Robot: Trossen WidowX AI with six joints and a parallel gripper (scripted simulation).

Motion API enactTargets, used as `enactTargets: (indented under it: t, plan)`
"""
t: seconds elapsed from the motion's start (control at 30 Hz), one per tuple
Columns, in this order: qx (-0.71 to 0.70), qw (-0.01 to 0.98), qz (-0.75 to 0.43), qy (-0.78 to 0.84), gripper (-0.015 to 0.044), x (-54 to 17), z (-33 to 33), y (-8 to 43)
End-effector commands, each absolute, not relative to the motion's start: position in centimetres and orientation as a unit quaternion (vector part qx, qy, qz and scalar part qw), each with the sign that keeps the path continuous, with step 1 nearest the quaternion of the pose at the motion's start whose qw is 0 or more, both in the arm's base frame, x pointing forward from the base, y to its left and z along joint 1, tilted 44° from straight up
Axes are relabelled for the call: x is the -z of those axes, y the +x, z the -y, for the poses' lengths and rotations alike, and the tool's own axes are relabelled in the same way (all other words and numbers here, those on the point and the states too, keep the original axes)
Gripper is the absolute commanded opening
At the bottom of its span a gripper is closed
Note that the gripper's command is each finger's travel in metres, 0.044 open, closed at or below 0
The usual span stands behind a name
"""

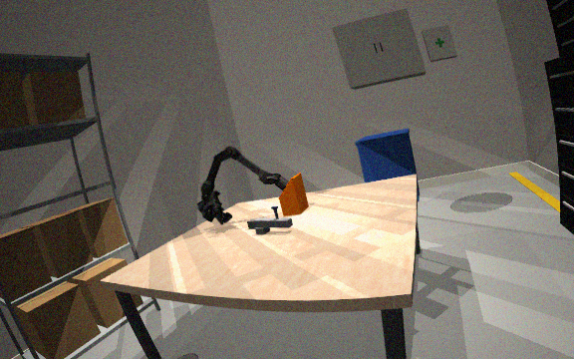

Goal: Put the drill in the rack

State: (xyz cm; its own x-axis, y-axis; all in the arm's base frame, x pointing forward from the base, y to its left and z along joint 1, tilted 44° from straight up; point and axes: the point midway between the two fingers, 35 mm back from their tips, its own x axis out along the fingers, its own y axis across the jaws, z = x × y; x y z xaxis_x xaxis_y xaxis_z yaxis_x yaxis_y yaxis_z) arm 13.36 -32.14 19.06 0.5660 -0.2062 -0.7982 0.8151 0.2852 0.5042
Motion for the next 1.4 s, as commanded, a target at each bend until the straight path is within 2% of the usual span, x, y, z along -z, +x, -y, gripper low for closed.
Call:
enactTargets:
  t: [0.0, 0.3, 0.6, 0.83, 1.07, 1.37]
  plan:
    - [0.330, 0.718, -0.386, 0.476, 0.0000, -16.2, 30.1, 17.3]
    - [0.318, 0.667, -0.546, 0.395, 0.0000, -10.1, 23.1, 25.2]
    - [0.355, 0.634, -0.642, 0.244, 0.0000, -5.0, 14.7, 29.8]
    - [0.374, 0.628, -0.679, 0.067, 0.0000, -1.4, 7.0, 30.8]
    - [0.377, 0.655, -0.644, -0.124, 0.0000, 0.9, -0.1, 30.3]
    - [0.371, 0.659, -0.640, -0.139, 0.0000, 1.2, -0.8, 30.3]
